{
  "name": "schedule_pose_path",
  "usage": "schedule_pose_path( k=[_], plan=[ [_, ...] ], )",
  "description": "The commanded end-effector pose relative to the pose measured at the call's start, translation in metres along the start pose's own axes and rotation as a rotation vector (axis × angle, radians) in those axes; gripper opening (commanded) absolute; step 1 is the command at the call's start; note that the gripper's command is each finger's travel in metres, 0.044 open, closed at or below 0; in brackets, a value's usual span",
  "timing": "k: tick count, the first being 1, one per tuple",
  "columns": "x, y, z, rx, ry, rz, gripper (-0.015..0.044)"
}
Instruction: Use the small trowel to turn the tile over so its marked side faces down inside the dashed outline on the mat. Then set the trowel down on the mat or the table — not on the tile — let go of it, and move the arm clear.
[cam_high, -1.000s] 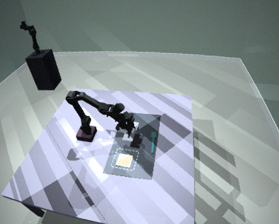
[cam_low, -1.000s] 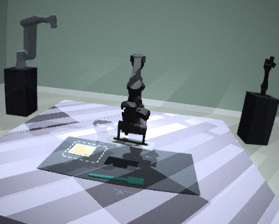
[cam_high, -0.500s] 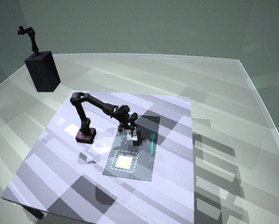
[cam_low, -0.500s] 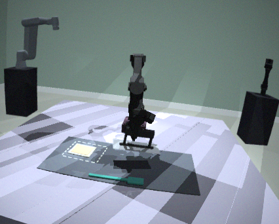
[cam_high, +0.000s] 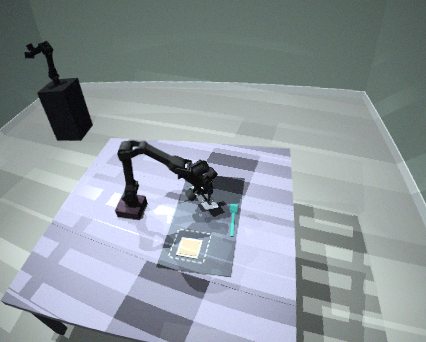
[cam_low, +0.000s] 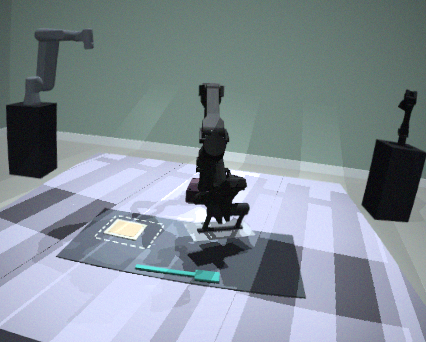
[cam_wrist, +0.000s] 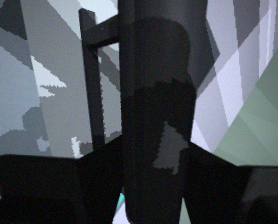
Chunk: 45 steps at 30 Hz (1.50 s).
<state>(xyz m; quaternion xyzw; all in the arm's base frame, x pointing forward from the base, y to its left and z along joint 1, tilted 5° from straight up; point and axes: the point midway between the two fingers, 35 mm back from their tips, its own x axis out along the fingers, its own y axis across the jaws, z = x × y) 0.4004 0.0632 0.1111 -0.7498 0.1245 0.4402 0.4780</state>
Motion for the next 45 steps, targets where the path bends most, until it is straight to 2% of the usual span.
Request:
schedule_pose_path(
  k=[1, 23, 45],
  plan=[
    [0.003, -0.013, 0.007, -0.077, -0.059, -0.013, 0.0],
    [0.037, -0.044, 0.056, -0.463, -0.428, -0.058, 0.0],
    [0.058, -0.067, 0.105, -0.765, -0.76, -0.248, 0.0]
  ],
)
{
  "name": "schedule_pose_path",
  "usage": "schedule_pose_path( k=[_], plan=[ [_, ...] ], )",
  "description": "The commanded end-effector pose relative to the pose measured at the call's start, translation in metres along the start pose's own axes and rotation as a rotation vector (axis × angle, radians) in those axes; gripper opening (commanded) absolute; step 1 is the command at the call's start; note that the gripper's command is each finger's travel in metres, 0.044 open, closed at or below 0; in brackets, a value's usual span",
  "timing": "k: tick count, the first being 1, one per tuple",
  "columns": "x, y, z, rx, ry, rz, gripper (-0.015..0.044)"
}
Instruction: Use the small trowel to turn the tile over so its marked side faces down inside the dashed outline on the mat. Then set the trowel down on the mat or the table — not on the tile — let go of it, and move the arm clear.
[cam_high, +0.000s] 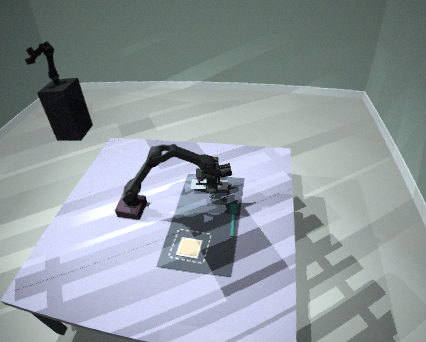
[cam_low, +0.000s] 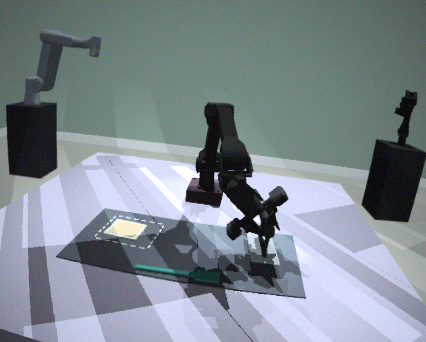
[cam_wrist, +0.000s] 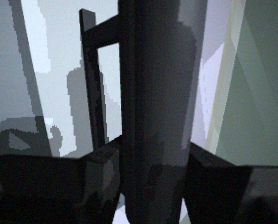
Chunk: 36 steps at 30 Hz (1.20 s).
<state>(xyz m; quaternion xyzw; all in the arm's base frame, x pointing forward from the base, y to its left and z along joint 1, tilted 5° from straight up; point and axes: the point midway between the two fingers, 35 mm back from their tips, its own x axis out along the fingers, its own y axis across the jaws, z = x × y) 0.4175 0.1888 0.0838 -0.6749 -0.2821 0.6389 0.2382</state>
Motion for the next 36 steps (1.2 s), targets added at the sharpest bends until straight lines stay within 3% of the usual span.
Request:
schedule_pose_path(
  k=[1, 36],
  plan=[
    [0.004, -0.012, -0.001, -0.065, -0.033, -0.053, 0.0],
    [0.031, 0.011, -0.003, -0.085, -0.047, -0.069, 0.0]
  ],
)
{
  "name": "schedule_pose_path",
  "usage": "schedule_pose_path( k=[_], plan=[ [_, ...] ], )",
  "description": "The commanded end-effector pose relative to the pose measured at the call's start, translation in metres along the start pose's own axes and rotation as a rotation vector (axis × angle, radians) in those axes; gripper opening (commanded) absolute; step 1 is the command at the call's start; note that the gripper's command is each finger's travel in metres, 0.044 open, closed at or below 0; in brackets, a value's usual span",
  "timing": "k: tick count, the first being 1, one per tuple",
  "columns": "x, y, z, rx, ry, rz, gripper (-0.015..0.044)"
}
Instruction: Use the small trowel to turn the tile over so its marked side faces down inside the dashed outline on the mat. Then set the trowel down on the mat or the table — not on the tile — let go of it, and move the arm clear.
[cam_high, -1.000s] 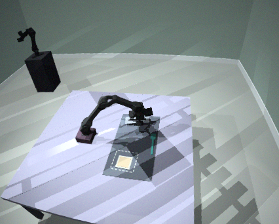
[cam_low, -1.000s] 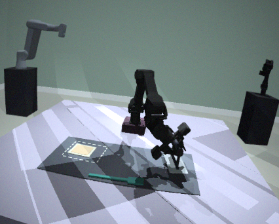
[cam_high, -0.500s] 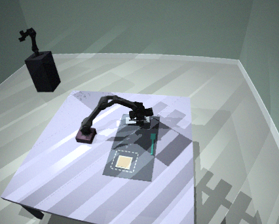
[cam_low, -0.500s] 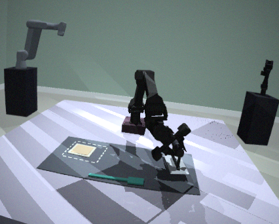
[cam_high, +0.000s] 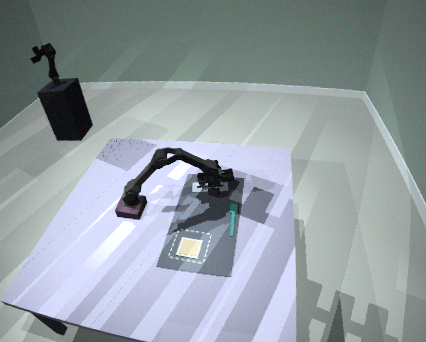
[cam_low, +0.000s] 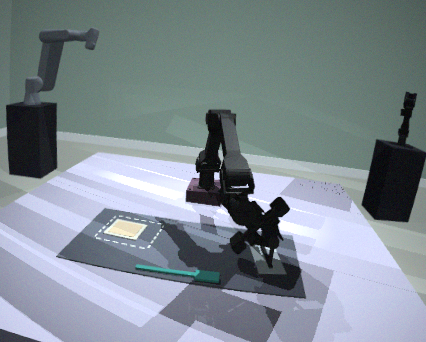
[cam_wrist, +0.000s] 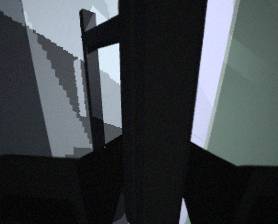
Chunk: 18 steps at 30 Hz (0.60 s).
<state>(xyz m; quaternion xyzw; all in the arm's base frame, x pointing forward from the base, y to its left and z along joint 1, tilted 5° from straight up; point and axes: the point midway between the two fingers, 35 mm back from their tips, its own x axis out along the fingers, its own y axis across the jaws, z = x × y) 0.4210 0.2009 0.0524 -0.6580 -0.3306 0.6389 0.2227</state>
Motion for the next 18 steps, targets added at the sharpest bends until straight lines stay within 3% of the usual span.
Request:
schedule_pose_path(
  k=[1, 2, 13, 18],
  plan=[
    [0.0007, -0.0008, -0.0011, -0.011, 0.006, -0.013, 0.0],
    [0.0008, -0.0006, -0.0011, -0.011, 0.006, -0.013, 0.0],
    [0.0008, -0.0006, -0.0011, -0.011, 0.006, -0.013, 0.0289],
    [0.0008, -0.0006, -0.0011, -0.011, 0.006, -0.013, 0.03]
  ],
)
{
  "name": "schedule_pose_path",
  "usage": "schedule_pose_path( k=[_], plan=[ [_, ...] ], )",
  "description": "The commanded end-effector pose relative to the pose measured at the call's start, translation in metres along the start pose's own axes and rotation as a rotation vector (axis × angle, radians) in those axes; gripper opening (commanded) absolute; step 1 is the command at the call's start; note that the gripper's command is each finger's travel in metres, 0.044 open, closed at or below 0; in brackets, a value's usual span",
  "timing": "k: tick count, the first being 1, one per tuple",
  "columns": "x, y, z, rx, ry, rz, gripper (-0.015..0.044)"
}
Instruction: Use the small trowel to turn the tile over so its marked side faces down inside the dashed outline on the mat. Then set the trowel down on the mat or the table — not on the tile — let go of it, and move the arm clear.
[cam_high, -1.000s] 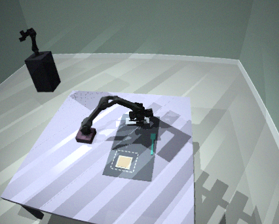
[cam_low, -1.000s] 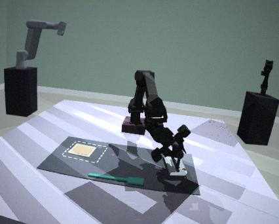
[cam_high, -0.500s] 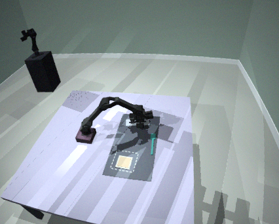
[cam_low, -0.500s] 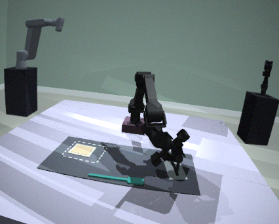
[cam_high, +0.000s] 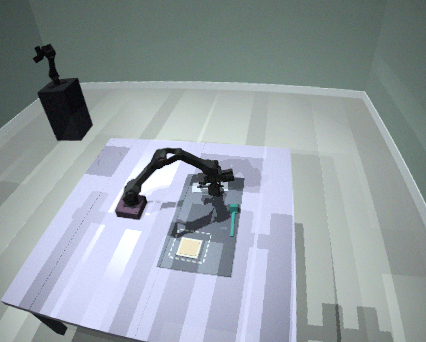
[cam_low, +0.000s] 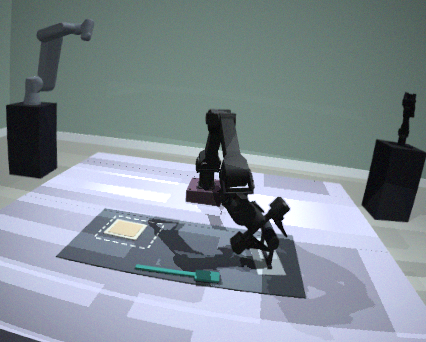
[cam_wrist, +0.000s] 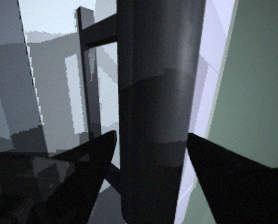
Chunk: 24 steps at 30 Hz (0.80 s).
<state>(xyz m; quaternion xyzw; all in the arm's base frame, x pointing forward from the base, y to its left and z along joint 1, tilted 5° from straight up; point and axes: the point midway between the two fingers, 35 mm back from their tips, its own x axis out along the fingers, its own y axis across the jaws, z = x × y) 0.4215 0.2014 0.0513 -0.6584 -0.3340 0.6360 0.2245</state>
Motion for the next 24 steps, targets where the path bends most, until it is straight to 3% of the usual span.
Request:
schedule_pose_path(
  k=[1, 6, 14, 18, 24],
  plan=[
    [0.0, -0.001, -0.001, -0.007, 0.002, -0.005, 0.03],
    [-0.004, -0.001, -0.001, -0.006, 0.003, -0.004, 0.03],
    [-0.056, 0.0, 0.0, 0.008, 0.012, 0.004, 0.03],
    [-0.062, -0.001, 0.001, 0.009, 0.013, 0.004, 0.03],
    [-0.112, -0.053, 0.045, 0.015, 0.013, 0.006, 0.03]
  ],
)
